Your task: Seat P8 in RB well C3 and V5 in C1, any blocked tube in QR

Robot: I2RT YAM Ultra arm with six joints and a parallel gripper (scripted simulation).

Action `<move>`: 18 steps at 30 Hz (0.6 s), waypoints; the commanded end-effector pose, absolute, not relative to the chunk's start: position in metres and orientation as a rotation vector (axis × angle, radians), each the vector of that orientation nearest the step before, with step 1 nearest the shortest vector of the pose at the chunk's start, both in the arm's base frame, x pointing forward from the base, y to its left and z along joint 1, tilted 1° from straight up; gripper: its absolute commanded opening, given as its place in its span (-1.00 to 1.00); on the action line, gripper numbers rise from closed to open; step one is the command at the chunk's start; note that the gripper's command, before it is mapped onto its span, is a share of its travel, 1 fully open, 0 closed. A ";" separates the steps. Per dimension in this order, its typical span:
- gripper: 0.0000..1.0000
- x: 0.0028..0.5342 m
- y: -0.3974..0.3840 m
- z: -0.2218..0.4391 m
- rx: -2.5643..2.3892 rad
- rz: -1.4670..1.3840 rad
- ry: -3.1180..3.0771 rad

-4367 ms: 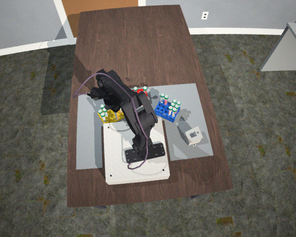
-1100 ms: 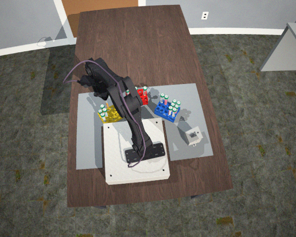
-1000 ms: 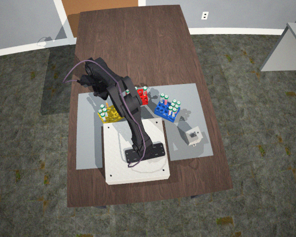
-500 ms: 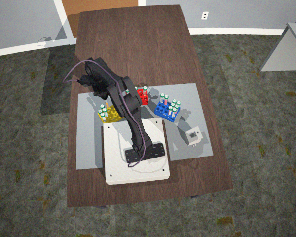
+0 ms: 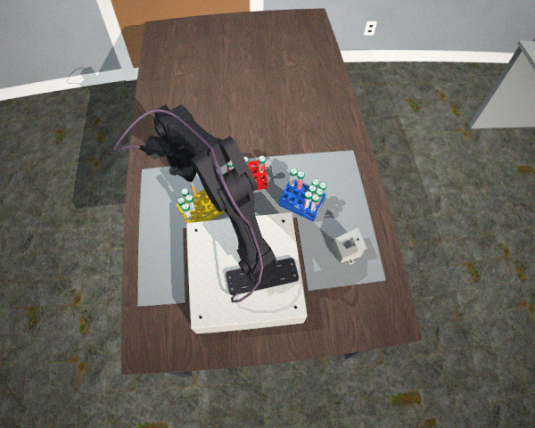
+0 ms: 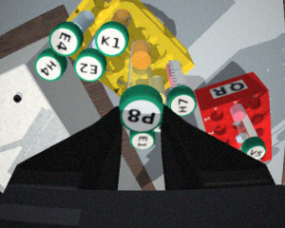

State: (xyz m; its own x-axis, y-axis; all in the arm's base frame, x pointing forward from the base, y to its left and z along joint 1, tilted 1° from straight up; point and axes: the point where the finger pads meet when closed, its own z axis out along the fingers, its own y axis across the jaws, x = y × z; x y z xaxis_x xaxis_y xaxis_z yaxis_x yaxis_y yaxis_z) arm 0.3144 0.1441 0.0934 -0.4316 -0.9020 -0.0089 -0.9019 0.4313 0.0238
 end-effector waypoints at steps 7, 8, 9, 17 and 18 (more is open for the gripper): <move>-1.00 0.316 0.145 0.093 1.682 -0.036 -2.671; -1.00 0.316 0.145 0.093 1.682 -0.036 -2.671; -1.00 0.316 0.145 0.093 1.682 -0.036 -2.671; -1.00 0.314 0.146 0.088 1.679 -0.037 -2.666; -1.00 0.313 0.145 0.088 1.678 -0.037 -2.664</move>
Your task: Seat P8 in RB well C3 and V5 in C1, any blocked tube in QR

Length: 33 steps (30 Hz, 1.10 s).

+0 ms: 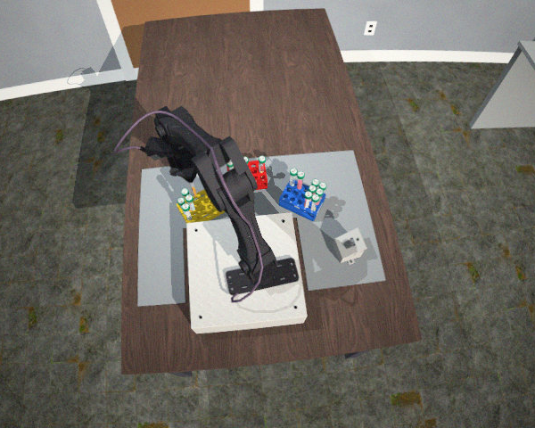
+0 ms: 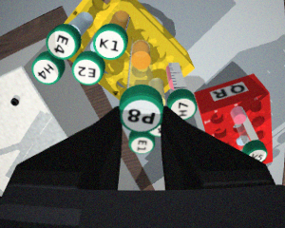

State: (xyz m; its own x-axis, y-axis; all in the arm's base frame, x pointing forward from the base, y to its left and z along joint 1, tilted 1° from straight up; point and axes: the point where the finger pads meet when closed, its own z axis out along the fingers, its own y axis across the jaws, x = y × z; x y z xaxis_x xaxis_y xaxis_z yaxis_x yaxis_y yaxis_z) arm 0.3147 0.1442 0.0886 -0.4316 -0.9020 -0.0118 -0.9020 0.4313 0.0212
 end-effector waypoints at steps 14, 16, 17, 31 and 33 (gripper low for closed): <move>-1.00 0.318 0.150 0.089 1.695 -0.033 -2.679; -1.00 0.316 0.149 0.084 1.688 -0.036 -2.666; -1.00 0.314 0.148 0.081 1.684 -0.038 -2.658; -1.00 0.315 0.147 0.075 1.674 -0.039 -2.657; -1.00 0.311 0.145 0.071 1.666 -0.042 -2.645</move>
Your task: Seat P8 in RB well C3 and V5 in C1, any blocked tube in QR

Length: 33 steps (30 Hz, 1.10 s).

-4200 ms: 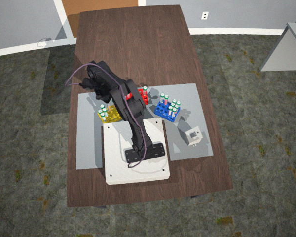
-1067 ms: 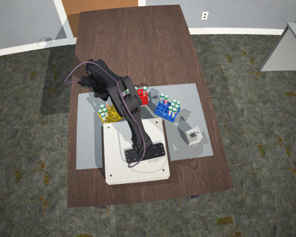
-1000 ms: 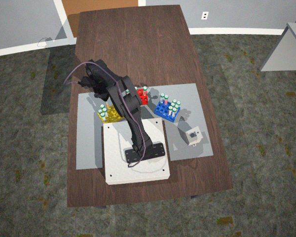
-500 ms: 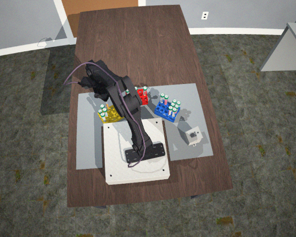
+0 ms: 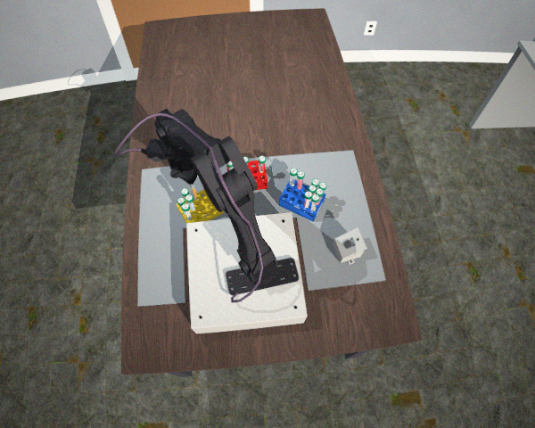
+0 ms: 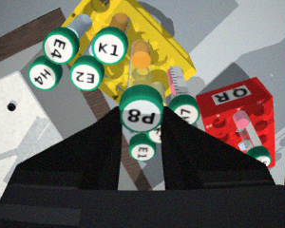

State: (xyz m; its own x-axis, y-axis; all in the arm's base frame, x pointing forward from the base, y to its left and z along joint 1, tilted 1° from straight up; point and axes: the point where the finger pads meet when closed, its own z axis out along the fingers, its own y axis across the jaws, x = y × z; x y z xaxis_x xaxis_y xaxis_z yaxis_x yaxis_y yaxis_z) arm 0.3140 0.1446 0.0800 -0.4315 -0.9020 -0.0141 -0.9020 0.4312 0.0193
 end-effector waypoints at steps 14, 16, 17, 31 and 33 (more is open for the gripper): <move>-1.00 0.311 0.146 0.068 -1.681 0.042 2.668; -1.00 0.314 0.147 0.069 -1.677 0.040 2.659; -1.00 0.316 0.148 0.070 -1.674 0.038 2.654; -1.00 0.312 0.144 0.070 -1.669 0.036 2.646; -1.00 0.317 0.145 0.072 -1.661 0.032 2.634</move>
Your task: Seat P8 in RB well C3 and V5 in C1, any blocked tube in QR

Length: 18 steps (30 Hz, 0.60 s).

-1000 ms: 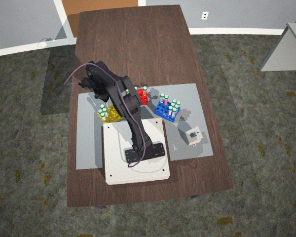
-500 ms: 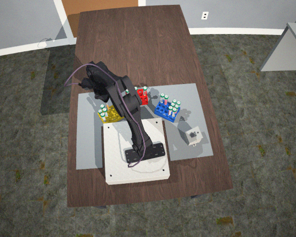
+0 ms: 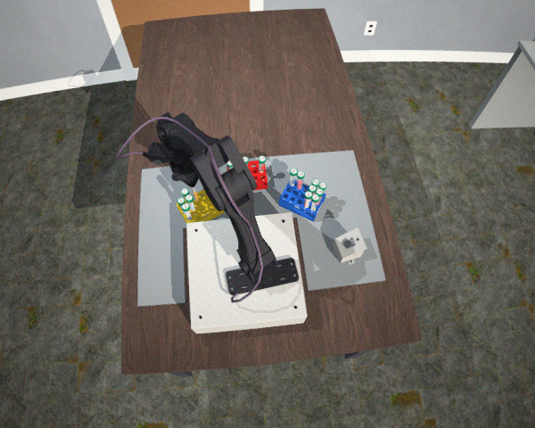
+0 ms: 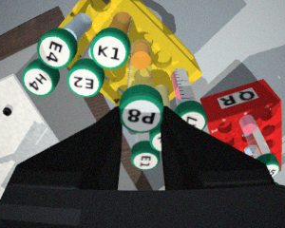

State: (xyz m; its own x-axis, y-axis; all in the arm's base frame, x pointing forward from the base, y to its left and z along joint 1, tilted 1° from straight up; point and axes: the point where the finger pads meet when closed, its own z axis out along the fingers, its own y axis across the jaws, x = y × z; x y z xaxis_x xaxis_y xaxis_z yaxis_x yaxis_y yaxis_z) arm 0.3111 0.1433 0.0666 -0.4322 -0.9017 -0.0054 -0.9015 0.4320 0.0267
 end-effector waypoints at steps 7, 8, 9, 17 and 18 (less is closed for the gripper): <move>-1.00 0.318 0.143 0.067 1.684 -0.033 -2.680; -1.00 0.316 0.141 0.064 1.677 -0.036 -2.672; -1.00 0.316 0.141 0.064 1.677 -0.036 -2.672; -1.00 0.311 0.140 0.054 1.669 -0.041 -2.650; -1.00 0.311 0.140 0.053 1.668 -0.041 -2.649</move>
State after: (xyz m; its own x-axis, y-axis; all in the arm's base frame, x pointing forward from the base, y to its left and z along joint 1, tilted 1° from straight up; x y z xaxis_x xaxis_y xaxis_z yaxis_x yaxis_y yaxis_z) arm 0.3122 0.1428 0.0608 -0.4321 -0.9018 -0.0128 -0.9018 0.4318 0.0205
